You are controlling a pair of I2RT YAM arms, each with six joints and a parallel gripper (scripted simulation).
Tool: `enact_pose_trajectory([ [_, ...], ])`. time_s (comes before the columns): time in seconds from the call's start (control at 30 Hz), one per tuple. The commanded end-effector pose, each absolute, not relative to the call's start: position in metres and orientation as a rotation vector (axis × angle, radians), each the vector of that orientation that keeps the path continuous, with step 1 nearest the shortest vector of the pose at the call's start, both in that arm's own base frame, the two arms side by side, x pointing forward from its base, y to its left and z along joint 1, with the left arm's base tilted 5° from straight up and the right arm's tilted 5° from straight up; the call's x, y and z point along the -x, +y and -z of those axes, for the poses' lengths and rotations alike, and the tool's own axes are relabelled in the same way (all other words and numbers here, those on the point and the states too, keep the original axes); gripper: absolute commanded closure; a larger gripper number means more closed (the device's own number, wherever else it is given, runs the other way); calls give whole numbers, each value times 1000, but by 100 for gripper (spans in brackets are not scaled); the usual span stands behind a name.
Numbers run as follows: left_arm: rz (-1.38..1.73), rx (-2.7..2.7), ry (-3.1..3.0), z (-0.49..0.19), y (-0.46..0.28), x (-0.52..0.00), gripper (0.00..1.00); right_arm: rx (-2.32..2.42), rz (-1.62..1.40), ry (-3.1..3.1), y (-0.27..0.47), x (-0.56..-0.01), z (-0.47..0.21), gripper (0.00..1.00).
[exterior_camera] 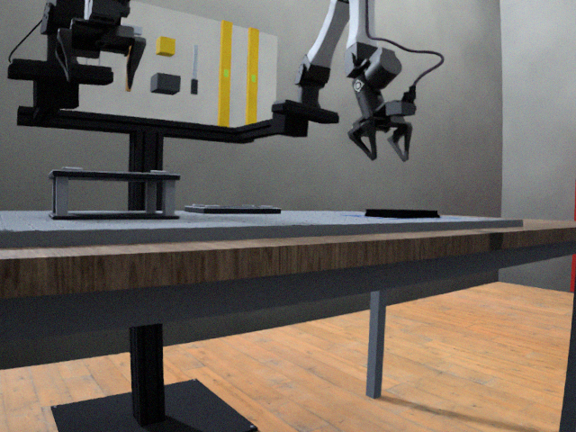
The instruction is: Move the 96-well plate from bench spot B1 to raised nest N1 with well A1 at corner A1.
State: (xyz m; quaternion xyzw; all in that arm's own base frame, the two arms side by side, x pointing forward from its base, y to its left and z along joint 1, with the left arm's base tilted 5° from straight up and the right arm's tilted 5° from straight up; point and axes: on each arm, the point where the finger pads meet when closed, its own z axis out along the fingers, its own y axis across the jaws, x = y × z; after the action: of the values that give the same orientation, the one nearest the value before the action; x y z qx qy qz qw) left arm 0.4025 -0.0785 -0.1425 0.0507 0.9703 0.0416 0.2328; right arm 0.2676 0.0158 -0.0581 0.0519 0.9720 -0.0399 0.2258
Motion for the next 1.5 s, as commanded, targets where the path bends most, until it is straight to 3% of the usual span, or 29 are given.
enact_pose_trajectory([
  [0.0, -27, -361, 2674, 146, -101, -415, 0, -106, 53, 2627, 27, -280, 53, 0],
  [0.53, 4, -439, 2645, 143, -112, -433, 0, 723, -461, 2341, 159, -358, 32, 0],
  [0.87, -5, -566, 2657, 149, -111, -432, 0, 1088, -660, 2025, 227, -379, 20, 0],
  [1.13, -31, -1115, 2652, 171, -109, -426, 0, 1380, -817, 1620, 288, -383, 12, 0],
  [1.47, -80, -1684, 2518, 191, -107, -440, 0, 1376, -807, 1637, 287, -398, 25, 0],
])
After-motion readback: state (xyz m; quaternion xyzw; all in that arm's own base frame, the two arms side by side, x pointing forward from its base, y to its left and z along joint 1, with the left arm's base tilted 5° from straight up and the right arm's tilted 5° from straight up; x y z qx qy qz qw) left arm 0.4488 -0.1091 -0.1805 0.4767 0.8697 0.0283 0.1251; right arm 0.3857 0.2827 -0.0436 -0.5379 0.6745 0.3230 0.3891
